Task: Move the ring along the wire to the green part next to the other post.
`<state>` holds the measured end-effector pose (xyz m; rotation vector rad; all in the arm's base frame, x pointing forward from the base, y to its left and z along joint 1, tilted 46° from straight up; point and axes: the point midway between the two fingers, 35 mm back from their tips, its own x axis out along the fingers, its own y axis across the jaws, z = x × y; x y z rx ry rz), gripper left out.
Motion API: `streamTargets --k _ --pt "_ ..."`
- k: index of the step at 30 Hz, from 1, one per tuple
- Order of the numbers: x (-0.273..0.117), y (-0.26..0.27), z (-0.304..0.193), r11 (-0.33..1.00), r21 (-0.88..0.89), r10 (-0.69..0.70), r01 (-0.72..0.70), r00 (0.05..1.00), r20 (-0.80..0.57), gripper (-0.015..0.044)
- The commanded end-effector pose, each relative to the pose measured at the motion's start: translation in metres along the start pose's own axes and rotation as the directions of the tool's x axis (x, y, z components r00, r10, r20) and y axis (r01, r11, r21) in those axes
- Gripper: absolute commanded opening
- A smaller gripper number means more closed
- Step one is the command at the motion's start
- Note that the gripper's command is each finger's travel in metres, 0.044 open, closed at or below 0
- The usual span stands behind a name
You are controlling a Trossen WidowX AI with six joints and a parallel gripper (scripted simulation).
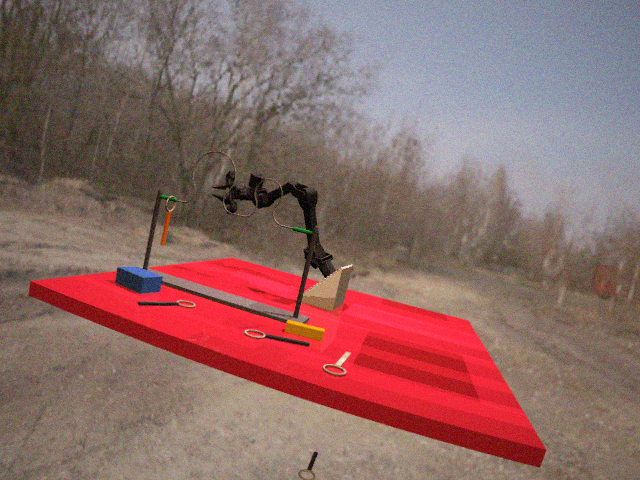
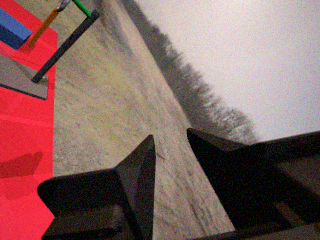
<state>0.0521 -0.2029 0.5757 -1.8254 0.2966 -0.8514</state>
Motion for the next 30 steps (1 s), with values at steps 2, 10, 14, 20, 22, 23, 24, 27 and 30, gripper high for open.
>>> streamTargets --k 2,10,14,20,22,23,24,27,30 --pt "0.029 0.037 -0.027 0.979 0.195 0.049 -0.063 0.996 0.074 0.0160" --pt "0.087 0.112 -0.034 0.860 0.456 0.124 -0.228 0.961 0.247 0.0160" --pt "0.118 0.152 -0.022 0.769 0.546 0.154 -0.332 0.926 0.346 0.0160" --pt "0.163 0.212 0.014 0.608 0.619 0.184 -0.497 0.847 0.498 0.0160" --pt "0.176 0.230 0.028 0.554 0.627 0.190 -0.549 0.816 0.546 0.0160" --pt "0.182 0.239 0.036 0.526 0.628 0.193 -0.574 0.799 0.570 0.0160" --pt "0.188 0.248 0.044 0.497 0.627 0.194 -0.600 0.781 0.593 0.0160" --pt "0.203 0.273 0.070 0.416 0.616 0.196 -0.669 0.728 0.657 0.0160" --pt "0.206 0.279 0.076 0.397 0.612 0.196 -0.684 0.714 0.672 0.0160"
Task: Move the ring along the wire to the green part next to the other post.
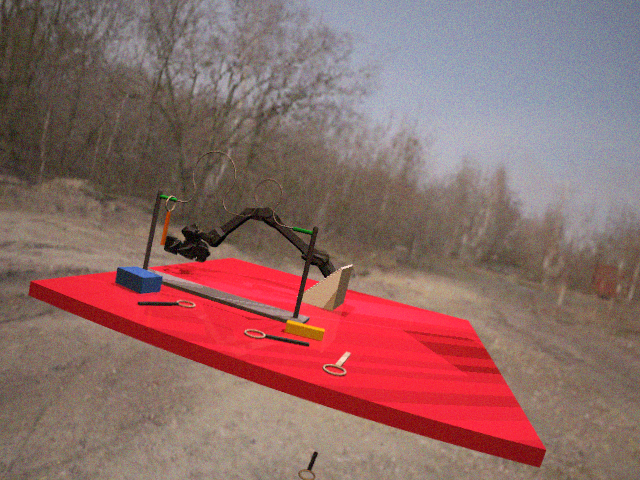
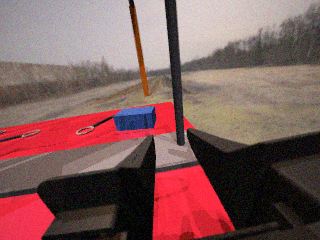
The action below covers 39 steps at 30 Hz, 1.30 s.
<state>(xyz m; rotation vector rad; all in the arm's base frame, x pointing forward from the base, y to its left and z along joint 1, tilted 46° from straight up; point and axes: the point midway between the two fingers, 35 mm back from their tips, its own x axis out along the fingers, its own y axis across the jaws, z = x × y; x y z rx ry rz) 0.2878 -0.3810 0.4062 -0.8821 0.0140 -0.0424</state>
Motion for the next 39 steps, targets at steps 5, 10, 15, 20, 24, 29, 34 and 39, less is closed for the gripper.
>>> streamTargets --k 5,10,15,20,24,29,34,39 --pt "0.025 0.008 0.005 0.999 0.026 0.036 -0.036 0.999 0.020 0.0160" --pt "0.057 0.013 0.041 0.999 0.029 0.032 -0.033 0.999 0.023 0.0160" --pt "0.061 0.014 0.046 0.999 0.030 0.031 -0.032 0.999 0.023 0.0160" --pt "0.065 0.013 0.046 0.999 0.030 0.031 -0.032 0.999 0.023 0.0160" --pt "0.071 0.013 0.045 0.999 0.030 0.031 -0.031 0.999 0.024 0.0160" --pt "0.078 0.013 0.045 0.999 0.030 0.030 -0.031 0.999 0.024 0.0160" --pt "0.086 0.013 0.045 0.999 0.031 0.030 -0.031 0.999 0.025 0.0160" --pt "0.094 0.013 0.046 0.999 0.031 0.029 -0.030 0.999 0.025 0.0160"
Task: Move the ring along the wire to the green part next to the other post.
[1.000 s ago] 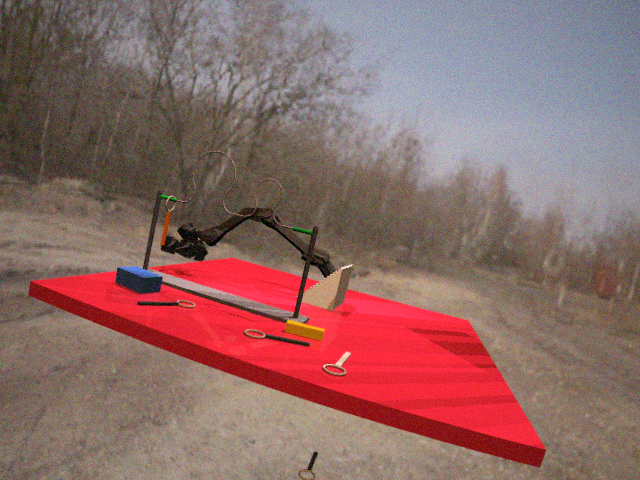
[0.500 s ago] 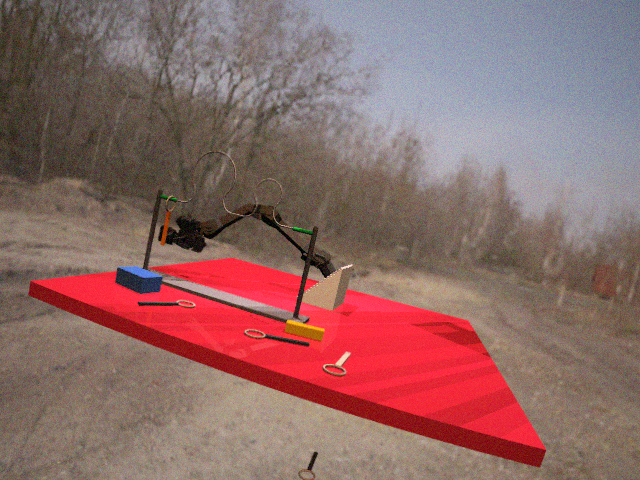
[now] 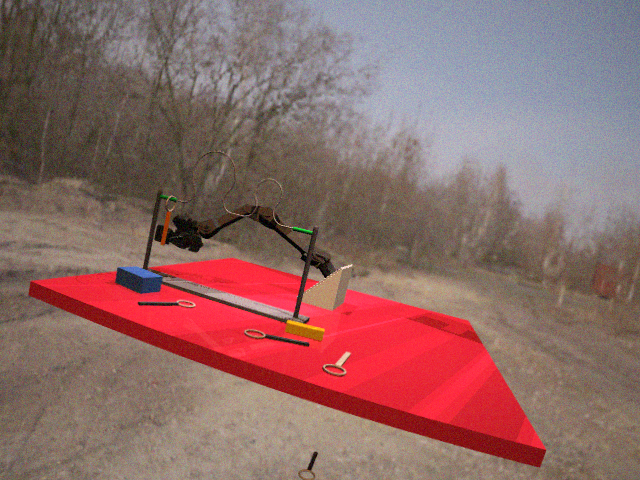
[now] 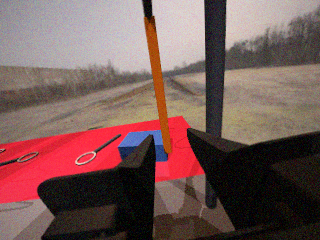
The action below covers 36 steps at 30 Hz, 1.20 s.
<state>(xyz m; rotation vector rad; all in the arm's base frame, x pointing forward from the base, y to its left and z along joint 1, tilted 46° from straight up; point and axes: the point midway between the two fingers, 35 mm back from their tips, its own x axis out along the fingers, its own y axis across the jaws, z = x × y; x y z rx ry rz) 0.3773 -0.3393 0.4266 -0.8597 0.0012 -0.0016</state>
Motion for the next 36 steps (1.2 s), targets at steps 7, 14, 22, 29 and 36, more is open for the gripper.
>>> streamTargets --k 7,14,22,29,36 --pt "0.017 0.000 -0.002 1.000 0.009 -0.002 0.002 1.000 -0.002 0.0160" --pt "0.028 0.000 -0.002 1.000 0.010 -0.003 0.003 1.000 -0.002 0.0160" --pt "0.041 0.002 -0.002 1.000 0.011 -0.004 0.004 1.000 -0.001 0.0160" --pt "0.047 0.002 -0.002 1.000 0.011 -0.004 0.004 1.000 0.000 0.0160" --pt "0.047 0.002 -0.002 1.000 0.011 -0.004 0.004 1.000 0.000 0.0160"
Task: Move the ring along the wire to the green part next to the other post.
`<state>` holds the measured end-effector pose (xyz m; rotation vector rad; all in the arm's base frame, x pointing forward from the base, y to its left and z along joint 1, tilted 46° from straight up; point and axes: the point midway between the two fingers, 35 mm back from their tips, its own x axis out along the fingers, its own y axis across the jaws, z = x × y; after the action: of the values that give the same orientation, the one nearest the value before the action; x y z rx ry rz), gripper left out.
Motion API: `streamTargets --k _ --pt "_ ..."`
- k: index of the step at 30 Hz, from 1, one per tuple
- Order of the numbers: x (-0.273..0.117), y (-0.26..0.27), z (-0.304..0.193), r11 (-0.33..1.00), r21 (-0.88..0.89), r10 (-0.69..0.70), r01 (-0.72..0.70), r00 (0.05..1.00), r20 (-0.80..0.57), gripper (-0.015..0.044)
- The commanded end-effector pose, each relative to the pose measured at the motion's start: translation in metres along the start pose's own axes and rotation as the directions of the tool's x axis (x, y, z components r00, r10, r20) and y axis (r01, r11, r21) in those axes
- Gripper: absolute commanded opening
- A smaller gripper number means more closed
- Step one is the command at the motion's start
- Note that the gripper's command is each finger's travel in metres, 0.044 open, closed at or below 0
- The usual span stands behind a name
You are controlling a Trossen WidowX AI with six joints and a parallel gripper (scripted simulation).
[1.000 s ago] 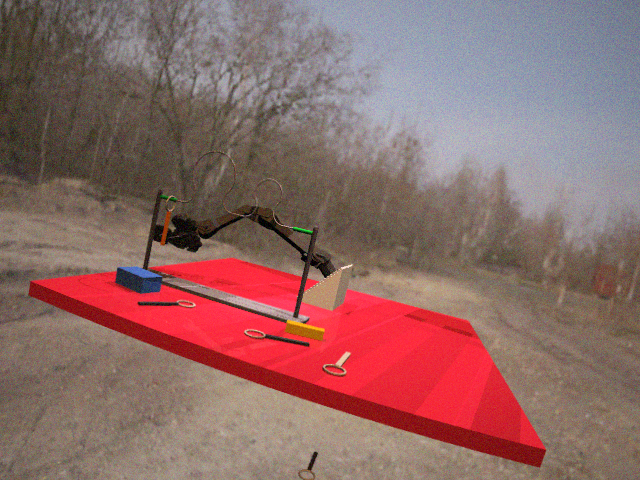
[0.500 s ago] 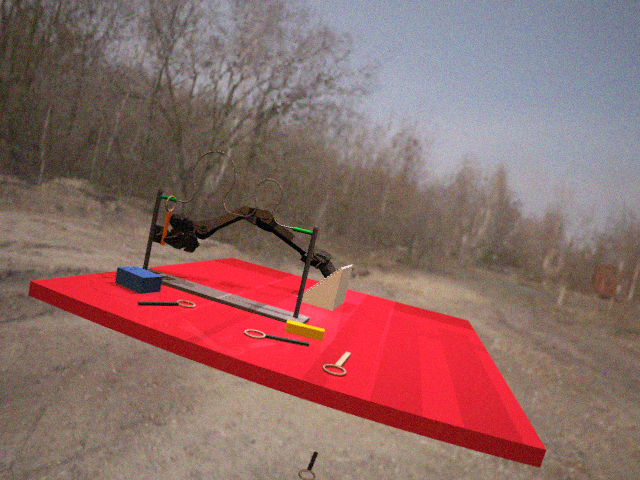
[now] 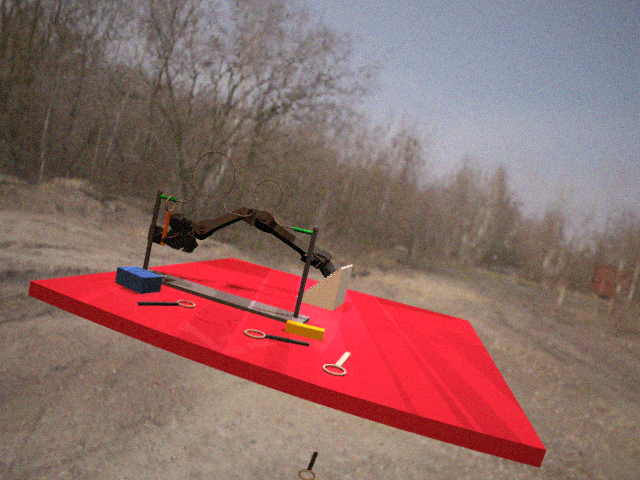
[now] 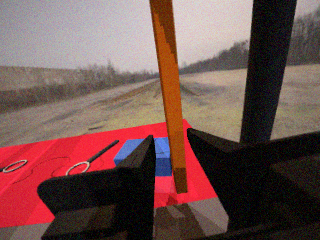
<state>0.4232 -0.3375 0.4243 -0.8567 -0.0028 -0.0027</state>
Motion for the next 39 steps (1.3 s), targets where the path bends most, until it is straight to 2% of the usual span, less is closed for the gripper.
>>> streamTargets --k 1,20,32,39 --pt "0.0010 -0.0004 -0.0015 1.000 0.008 -0.001 0.001 1.000 -0.004 0.0160" --pt "0.0010 -0.0004 -0.0015 1.000 0.008 -0.001 0.001 1.000 -0.004 0.0160" --pt "0.0007 0.0000 -0.0008 1.000 0.001 0.000 0.000 1.000 0.000 -0.0150" --pt "0.0008 0.0003 0.0017 1.000 0.002 0.001 -0.001 1.000 0.000 -0.0150"
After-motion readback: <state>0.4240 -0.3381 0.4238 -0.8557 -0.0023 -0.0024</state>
